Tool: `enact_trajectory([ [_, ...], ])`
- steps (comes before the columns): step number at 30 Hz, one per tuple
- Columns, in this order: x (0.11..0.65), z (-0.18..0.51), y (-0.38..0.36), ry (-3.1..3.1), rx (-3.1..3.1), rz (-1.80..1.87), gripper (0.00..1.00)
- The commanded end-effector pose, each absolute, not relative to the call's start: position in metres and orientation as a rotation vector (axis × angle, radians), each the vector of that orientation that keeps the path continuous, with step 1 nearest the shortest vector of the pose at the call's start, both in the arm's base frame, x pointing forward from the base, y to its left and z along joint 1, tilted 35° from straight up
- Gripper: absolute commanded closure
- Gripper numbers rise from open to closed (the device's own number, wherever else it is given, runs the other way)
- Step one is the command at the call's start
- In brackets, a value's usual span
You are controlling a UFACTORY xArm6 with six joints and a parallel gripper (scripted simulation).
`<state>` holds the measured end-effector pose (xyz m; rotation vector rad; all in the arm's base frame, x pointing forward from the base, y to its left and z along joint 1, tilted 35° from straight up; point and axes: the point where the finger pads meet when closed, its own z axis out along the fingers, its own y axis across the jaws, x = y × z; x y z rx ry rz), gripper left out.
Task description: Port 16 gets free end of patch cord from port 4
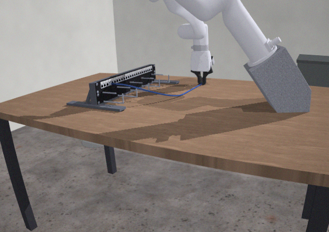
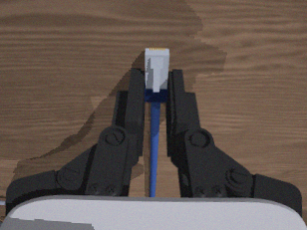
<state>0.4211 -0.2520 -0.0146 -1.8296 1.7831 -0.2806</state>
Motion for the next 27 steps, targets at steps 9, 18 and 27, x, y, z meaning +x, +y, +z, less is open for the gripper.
enact_trajectory([
  [9,0.4205,-0.015,-0.2519,1.784,-1.829,-0.279,1.0],
  [18,0.4204,-0.0147,-0.252,1.784,-1.829,-0.279,1.0],
  [27,0.4188,-0.0121,-0.2528,1.784,-1.829,-0.279,1.0],
])
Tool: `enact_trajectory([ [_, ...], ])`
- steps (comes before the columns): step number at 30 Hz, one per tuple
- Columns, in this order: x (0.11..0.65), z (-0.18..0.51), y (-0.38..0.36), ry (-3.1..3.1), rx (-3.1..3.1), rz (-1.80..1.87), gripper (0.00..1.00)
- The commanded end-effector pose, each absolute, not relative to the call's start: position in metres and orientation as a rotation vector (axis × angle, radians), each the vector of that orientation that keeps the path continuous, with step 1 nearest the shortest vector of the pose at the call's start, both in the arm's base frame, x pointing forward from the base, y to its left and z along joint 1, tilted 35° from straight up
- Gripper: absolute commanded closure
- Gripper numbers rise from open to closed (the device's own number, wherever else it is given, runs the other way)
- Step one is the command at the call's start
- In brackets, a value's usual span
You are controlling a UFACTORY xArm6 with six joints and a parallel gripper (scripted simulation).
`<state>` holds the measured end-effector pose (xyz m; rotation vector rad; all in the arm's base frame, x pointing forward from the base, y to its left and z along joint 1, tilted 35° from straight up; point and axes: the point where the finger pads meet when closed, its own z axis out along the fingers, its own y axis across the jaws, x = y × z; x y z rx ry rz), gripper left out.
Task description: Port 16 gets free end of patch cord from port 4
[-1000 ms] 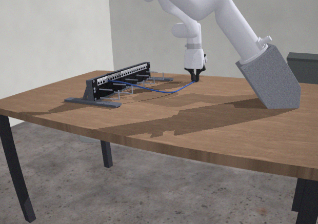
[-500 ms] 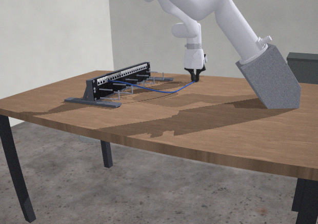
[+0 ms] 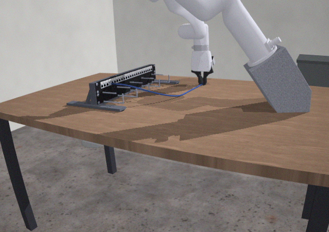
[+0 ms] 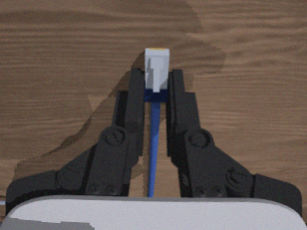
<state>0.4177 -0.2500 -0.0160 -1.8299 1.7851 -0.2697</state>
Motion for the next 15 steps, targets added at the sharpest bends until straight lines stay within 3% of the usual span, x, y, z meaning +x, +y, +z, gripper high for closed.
enact_trajectory([
  [1,0.418,-0.011,-0.253,1.784,-1.829,-0.279,1.0],
  [15,0.41,0.002,-0.257,1.784,-1.829,-0.279,1.0],
])
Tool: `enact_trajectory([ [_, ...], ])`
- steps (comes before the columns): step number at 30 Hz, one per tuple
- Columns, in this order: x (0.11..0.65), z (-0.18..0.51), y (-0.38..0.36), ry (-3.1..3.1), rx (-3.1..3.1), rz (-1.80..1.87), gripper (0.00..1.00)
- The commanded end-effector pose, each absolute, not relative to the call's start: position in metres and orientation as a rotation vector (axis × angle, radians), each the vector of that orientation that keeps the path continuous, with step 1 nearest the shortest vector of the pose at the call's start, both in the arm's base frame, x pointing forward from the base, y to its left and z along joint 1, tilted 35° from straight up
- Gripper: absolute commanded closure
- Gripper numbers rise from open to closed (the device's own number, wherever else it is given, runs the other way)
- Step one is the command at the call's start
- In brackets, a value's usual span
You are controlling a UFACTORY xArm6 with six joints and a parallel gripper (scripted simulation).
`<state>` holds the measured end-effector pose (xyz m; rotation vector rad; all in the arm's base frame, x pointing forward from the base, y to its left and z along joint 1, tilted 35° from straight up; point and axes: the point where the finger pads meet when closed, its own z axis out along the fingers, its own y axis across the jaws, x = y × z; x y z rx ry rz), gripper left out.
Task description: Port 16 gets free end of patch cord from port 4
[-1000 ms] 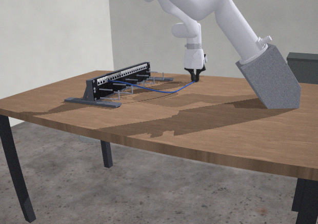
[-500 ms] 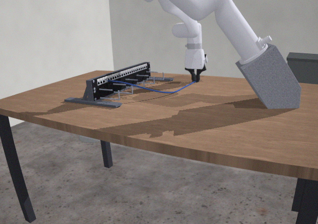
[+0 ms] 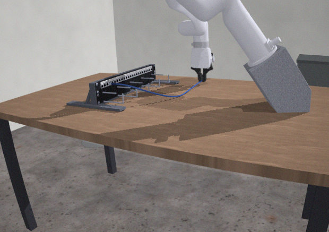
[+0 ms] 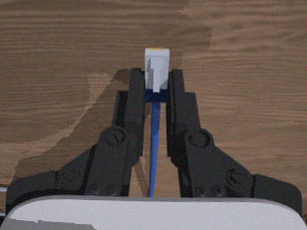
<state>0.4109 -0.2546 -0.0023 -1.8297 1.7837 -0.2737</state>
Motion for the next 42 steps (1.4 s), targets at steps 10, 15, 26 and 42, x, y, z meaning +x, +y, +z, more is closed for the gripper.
enact_trajectory([
  [10,0.4,0.017,-0.262,1.784,-1.829,-0.279,1.0],
  [15,0.398,0.021,-0.263,1.784,-1.829,-0.279,1.0],
  [26,0.391,0.032,-0.266,1.784,-1.829,-0.279,1.0],
  [42,0.39,0.034,-0.267,1.784,-1.829,-0.28,1.0],
])
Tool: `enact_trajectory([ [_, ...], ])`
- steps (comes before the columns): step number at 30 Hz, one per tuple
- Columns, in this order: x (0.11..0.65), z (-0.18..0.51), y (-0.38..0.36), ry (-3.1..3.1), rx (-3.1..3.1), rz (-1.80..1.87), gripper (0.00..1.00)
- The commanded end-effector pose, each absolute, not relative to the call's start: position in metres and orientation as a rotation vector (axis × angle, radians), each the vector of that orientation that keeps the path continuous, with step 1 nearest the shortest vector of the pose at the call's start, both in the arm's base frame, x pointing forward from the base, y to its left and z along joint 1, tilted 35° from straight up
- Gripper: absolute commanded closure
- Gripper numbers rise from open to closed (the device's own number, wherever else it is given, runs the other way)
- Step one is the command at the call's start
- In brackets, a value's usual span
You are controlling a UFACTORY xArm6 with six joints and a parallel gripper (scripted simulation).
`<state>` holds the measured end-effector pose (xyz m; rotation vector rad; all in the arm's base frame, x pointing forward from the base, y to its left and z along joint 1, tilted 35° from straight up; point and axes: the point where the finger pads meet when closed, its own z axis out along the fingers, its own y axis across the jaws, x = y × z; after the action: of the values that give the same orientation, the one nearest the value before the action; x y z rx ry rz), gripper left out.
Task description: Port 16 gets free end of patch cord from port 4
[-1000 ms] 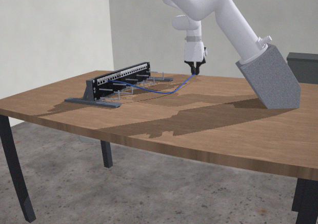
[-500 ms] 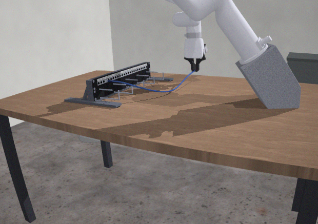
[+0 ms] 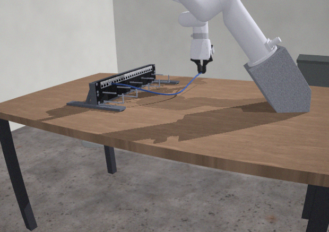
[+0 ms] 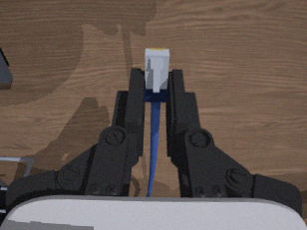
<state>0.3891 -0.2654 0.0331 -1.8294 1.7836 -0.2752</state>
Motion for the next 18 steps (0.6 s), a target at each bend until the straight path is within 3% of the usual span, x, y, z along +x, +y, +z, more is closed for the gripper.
enact_trajectory([
  [1,0.3896,0.0344,-0.2667,1.784,-1.829,-0.28,1.0],
  [18,0.391,0.0368,-0.2648,1.766,-1.848,-0.288,1.0],
])
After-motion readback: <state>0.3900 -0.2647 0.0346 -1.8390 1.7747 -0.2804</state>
